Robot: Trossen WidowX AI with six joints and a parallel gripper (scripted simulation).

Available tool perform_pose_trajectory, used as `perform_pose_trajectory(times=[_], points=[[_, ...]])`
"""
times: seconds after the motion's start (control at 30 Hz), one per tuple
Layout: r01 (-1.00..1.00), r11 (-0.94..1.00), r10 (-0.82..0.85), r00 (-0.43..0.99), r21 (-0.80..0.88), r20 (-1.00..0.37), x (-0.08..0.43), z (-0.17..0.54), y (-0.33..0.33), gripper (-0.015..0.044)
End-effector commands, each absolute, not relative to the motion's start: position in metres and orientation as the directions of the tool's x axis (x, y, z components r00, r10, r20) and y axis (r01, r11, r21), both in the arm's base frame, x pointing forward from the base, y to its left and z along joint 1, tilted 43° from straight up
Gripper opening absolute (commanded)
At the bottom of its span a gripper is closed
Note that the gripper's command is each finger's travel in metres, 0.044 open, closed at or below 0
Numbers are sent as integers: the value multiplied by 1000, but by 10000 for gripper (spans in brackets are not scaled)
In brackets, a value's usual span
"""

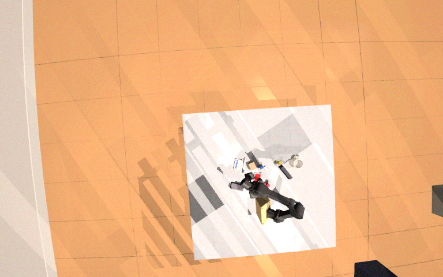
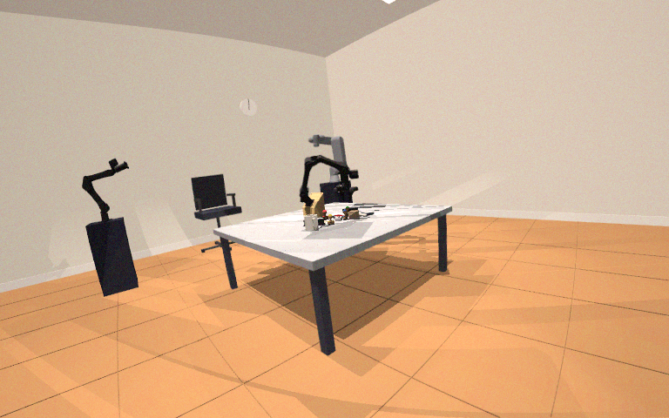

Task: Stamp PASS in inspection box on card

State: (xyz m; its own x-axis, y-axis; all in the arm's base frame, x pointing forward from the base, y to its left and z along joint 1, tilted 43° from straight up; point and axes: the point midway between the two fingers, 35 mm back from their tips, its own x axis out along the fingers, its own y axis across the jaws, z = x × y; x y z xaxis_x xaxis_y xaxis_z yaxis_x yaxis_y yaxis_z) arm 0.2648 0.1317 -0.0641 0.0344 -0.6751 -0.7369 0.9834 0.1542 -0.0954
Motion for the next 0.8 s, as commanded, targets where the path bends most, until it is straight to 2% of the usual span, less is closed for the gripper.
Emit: perform_pose_trajectory(times=[0.0, 0.77], points=[[985, 155, -666, 44, -80, -744, 261, -34, 156, 268], [983, 161, -670, 46, -84, -741, 261, -35, 155, 268]])
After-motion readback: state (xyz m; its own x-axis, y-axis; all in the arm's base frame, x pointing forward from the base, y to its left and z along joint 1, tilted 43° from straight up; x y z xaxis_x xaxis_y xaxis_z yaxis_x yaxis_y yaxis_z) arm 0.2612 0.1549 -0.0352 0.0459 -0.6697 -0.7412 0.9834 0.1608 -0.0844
